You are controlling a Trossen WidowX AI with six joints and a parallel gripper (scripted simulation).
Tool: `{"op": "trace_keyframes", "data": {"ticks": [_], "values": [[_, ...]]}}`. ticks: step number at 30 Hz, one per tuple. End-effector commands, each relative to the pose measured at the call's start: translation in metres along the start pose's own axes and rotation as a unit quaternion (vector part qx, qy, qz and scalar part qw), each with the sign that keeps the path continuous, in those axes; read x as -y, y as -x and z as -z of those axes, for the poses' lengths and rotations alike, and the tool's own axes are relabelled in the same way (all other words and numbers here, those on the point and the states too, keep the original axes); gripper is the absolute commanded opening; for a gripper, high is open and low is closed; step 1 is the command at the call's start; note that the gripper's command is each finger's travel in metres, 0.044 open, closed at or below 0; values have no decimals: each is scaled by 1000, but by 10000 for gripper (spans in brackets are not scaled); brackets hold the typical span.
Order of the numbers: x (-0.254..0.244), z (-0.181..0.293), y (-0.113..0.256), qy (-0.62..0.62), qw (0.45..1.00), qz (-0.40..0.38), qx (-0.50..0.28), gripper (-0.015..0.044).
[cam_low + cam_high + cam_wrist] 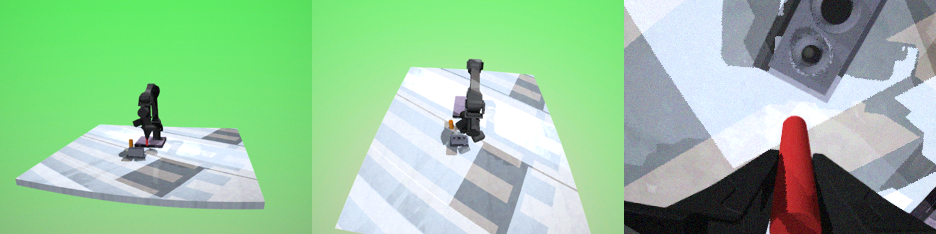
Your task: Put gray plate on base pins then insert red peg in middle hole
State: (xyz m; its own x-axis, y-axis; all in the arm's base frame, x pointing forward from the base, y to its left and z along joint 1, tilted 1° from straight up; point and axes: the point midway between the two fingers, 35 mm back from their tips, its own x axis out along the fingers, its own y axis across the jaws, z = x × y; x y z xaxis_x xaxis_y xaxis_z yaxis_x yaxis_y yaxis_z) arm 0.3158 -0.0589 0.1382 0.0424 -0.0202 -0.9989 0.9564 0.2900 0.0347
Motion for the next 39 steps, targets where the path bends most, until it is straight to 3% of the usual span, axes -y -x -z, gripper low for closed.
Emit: {"op": "trace_keyframes", "data": {"ticks": [1,20,39], "values": [[1,-10,-1,2,1000,3,-2,0],[17,-68,-1,3,1000,5,2,0],[17,-69,-1,3,1000,5,2,0]]}}
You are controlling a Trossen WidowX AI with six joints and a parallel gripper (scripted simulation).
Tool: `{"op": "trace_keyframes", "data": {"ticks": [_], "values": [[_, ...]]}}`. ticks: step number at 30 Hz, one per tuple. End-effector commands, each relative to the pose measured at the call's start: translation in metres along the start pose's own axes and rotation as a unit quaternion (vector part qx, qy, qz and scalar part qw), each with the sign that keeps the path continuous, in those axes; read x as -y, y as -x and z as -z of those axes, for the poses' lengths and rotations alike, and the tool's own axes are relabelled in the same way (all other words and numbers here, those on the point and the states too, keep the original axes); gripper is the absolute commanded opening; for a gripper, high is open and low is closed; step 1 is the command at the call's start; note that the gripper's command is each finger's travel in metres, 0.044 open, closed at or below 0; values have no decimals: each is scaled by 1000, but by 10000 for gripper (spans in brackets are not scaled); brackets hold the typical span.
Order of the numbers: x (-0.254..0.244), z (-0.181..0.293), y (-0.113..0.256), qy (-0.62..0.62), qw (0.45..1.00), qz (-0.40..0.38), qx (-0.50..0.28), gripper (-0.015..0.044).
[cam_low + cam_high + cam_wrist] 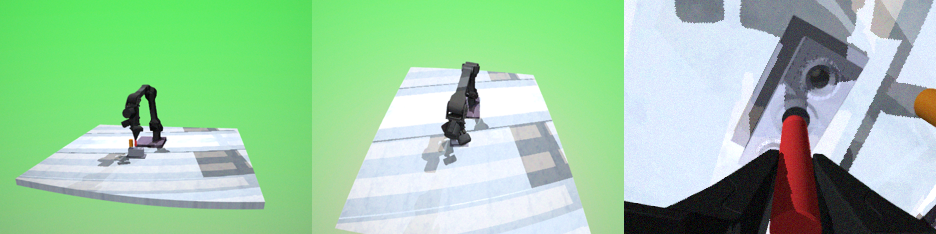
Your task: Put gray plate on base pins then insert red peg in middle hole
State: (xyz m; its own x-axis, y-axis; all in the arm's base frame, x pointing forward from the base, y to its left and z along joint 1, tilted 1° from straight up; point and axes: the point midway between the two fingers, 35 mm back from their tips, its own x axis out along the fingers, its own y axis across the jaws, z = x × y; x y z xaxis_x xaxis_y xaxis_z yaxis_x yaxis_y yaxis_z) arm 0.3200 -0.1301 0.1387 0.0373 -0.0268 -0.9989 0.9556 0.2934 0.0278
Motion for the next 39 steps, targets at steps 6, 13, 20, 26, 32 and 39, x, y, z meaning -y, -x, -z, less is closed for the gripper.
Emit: {"op": "trace_keyframes", "data": {"ticks": [6,13,20,26,32,39], "values": [[0,0,0,1,1000,1,-1,0],[0,0,0,0,1000,0,0,0],[0,0,-5,0,1000,0,0,0],[0,0,-15,1,1000,1,0,0],[0,0,-17,1,1000,1,-1,0],[0,1,-15,0,1000,1,-1,0]]}}
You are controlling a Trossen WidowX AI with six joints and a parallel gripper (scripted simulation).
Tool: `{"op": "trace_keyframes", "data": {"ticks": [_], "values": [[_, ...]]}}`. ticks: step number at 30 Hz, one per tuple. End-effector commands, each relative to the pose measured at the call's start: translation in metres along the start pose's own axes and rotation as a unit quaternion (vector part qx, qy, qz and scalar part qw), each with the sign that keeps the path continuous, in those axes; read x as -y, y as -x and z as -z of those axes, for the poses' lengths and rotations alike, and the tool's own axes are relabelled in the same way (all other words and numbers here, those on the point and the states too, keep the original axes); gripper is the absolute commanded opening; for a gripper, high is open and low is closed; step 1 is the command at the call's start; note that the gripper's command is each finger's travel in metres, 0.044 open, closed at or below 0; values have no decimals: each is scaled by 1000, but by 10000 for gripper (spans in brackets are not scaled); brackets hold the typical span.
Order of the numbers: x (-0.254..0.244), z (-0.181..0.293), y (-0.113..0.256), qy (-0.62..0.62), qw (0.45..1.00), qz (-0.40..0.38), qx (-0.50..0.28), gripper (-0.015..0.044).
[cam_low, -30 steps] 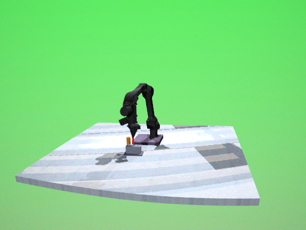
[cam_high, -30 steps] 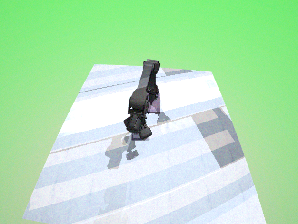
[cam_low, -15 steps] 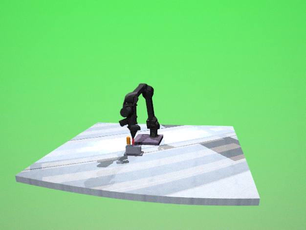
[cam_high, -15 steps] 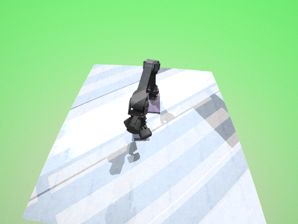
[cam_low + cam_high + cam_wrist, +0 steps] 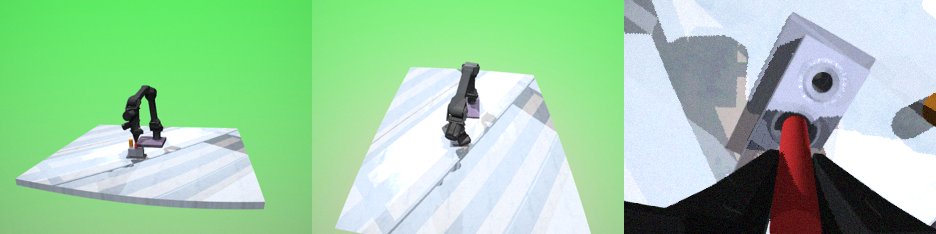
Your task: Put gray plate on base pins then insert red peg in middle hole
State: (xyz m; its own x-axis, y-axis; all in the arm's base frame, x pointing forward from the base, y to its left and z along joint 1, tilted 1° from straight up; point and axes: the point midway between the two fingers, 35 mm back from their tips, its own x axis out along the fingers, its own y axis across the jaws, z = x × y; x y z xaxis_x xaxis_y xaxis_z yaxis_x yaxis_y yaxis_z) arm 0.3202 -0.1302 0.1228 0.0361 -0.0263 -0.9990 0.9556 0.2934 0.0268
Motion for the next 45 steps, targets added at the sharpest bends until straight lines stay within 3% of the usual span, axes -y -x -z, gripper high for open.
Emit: {"op": "trace_keyframes", "data": {"ticks": [1,19,25,45], "values": [[0,0,0,0,1000,0,0,0],[1,1,-2,0,1000,1,-1,0],[1,1,-2,0,1000,1,-1,150],[1,1,5,1,1000,1,0,150]]}}
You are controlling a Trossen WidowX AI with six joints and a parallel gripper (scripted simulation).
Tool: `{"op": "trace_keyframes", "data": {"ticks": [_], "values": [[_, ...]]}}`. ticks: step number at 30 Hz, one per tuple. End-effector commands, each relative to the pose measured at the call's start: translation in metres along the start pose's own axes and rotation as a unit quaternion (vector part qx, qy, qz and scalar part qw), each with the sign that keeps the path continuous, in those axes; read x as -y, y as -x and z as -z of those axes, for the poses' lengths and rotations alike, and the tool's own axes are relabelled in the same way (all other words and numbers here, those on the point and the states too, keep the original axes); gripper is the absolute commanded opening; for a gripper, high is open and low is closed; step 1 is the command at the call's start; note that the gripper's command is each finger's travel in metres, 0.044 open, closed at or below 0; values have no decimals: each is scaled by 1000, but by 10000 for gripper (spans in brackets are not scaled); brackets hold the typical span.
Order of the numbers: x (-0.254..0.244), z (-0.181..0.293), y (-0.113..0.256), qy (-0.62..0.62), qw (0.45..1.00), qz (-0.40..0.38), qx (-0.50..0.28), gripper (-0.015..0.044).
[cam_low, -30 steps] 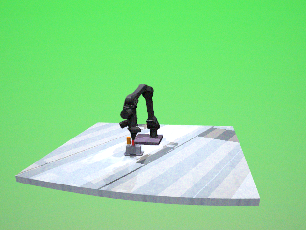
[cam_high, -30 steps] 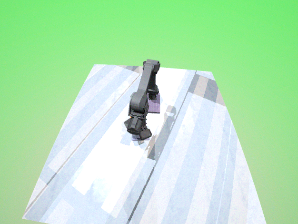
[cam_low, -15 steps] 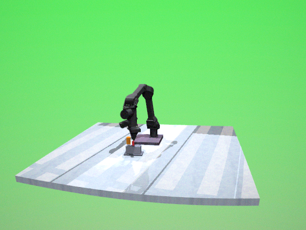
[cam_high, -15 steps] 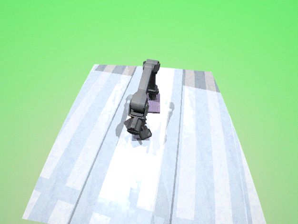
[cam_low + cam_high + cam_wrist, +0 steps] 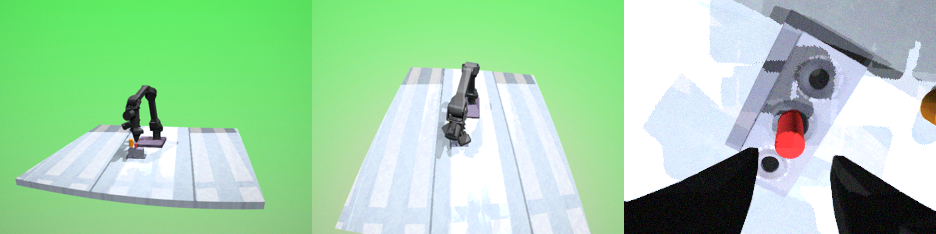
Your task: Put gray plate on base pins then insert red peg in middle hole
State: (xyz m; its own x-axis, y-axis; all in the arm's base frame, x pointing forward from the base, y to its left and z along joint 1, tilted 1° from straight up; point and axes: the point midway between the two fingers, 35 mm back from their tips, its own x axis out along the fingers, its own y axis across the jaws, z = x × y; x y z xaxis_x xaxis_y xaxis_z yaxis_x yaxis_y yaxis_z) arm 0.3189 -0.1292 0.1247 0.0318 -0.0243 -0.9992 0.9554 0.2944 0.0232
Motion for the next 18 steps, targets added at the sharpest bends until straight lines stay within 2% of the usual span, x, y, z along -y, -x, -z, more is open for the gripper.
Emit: {"op": "trace_keyframes", "data": {"ticks": [1,18], "values": [[0,0,3,1,1000,-1,1,150],[1,1,13,1,1000,-1,1,150]]}}
